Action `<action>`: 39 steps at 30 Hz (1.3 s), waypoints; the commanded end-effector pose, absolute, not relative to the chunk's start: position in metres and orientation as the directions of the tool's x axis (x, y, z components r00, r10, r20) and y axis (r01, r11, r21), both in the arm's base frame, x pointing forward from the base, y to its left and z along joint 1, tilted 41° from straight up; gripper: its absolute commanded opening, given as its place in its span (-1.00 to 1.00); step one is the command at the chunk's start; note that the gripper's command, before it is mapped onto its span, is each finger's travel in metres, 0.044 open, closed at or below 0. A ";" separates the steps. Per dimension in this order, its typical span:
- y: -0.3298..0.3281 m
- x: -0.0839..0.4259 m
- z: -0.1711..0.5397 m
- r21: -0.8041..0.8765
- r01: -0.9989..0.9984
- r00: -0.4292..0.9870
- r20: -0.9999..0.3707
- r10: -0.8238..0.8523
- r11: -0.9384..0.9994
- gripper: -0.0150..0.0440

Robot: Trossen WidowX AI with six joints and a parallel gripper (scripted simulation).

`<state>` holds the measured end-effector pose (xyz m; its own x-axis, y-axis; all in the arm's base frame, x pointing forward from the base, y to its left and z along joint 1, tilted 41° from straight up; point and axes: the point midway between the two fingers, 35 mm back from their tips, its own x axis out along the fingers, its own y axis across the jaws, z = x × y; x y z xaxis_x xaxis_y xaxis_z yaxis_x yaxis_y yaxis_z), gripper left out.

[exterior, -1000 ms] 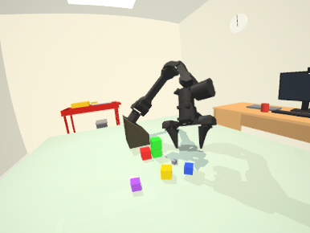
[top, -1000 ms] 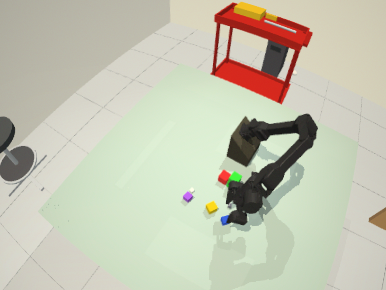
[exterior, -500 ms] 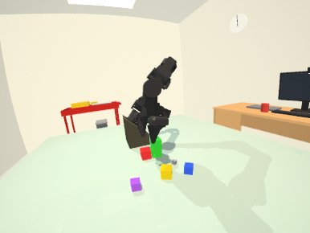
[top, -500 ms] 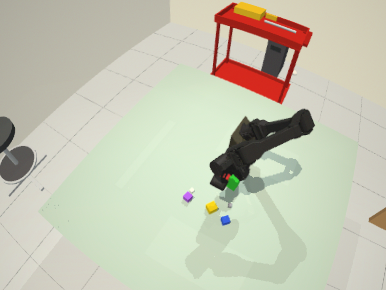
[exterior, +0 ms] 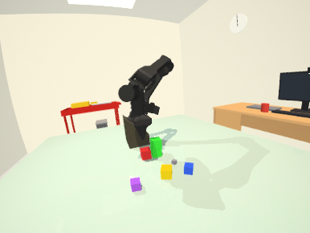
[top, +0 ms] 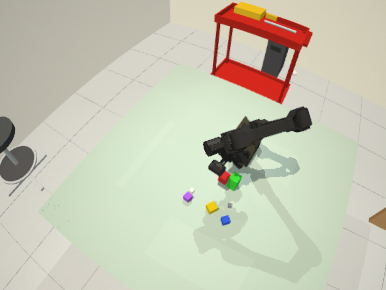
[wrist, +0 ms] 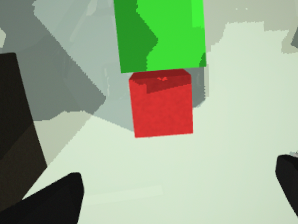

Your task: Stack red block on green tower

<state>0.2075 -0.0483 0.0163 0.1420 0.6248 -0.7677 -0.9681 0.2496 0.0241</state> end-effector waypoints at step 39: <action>0.014 0.217 -0.058 0.032 -0.968 0.139 -0.761 0.634 0.251 1.00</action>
